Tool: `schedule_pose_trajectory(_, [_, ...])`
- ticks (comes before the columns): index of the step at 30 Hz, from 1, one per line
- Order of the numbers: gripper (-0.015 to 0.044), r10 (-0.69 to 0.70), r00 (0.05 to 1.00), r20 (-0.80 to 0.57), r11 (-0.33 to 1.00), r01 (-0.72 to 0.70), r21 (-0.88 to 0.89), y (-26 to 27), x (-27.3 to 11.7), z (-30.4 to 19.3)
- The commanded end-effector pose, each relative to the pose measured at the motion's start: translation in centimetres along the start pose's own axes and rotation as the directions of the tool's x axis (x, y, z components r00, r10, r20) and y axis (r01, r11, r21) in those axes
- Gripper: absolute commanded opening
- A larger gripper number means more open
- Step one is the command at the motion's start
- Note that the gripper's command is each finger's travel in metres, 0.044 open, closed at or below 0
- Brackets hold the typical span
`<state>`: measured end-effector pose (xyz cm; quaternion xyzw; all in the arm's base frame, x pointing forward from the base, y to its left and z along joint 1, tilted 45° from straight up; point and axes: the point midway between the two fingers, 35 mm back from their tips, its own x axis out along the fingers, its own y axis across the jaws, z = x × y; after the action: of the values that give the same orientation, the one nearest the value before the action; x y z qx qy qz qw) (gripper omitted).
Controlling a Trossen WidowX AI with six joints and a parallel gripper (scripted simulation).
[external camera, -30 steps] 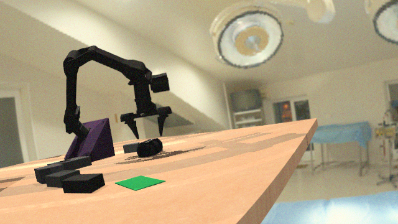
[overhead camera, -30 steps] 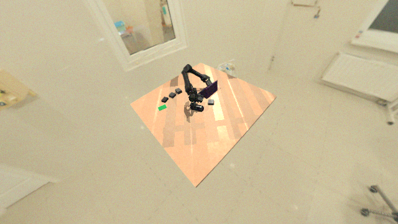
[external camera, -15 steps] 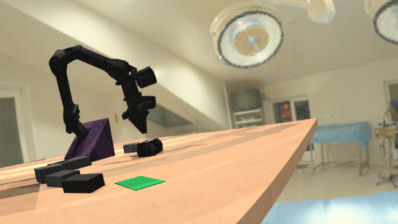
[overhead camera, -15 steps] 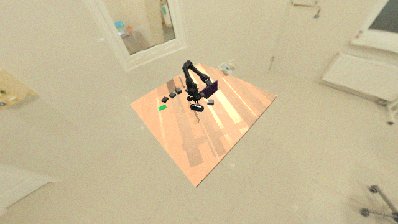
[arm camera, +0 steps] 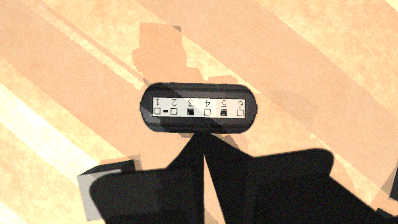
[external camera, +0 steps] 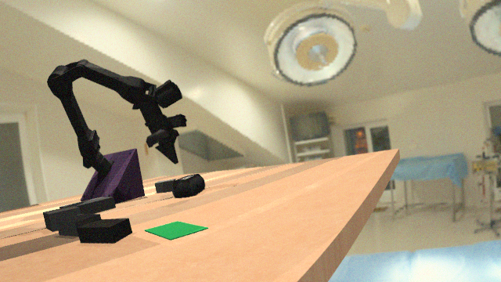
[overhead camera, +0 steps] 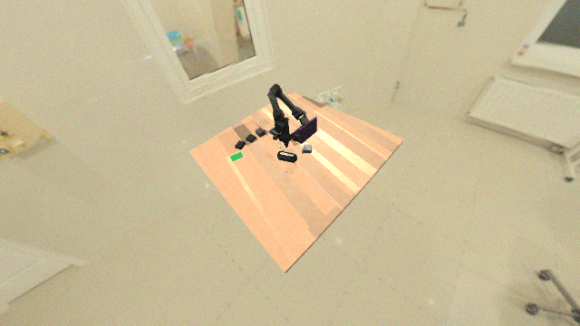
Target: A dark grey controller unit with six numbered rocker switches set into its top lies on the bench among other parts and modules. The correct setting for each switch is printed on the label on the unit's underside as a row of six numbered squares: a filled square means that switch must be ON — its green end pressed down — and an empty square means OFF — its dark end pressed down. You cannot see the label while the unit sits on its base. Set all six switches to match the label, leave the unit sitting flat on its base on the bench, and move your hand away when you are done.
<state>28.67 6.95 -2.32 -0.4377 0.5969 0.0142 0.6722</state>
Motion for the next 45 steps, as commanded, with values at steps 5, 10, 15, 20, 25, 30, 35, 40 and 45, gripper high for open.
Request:
schedule_pose_trajectory(5, [0.0, 0.005, 1.0, 0.012, 1.0, -0.005, 0.024, 0.0, -0.2, 0.0])
schedule_pose_trajectory(10, [0.0, 0.005, 1.0, 0.012, 1.0, -0.005, 0.024, 0.0, -0.2, 0.0])
schedule_pose_trajectory(15, [0.0026, 0.005, 1.0, 0.012, 1.0, -0.005, 0.024, 0.0, -0.2, 0.0])
schedule_pose_trajectory(20, [0.0157, 0.01, 0.998, -0.06, 0.956, -0.027, -0.292, 1.0, 0.3, 1.0])
schedule_pose_trajectory(25, [0.0289, 0.002, 0.987, -0.164, 0.724, -0.114, -0.68, 2.7, 1.0, 2.3])
schedule_pose_trajectory(30, [0.042, -0.023, 0.964, -0.264, 0.343, -0.24, -0.908, 4.5, 1.9, 3.3])
schedule_pose_trajectory(35, [0.044, -0.042, 0.95, -0.311, 0.124, -0.304, -0.945, 5.5, 2.3, 3.7])
schedule_pose_trajectory(40, [0.044, -0.042, 0.95, -0.311, 0.124, -0.304, -0.945, 5.5, 2.3, 3.7])
schedule_pose_trajectory(45, [0.044, -0.042, 0.95, -0.311, 0.124, -0.304, -0.945, 5.5, 2.6, 3.6])
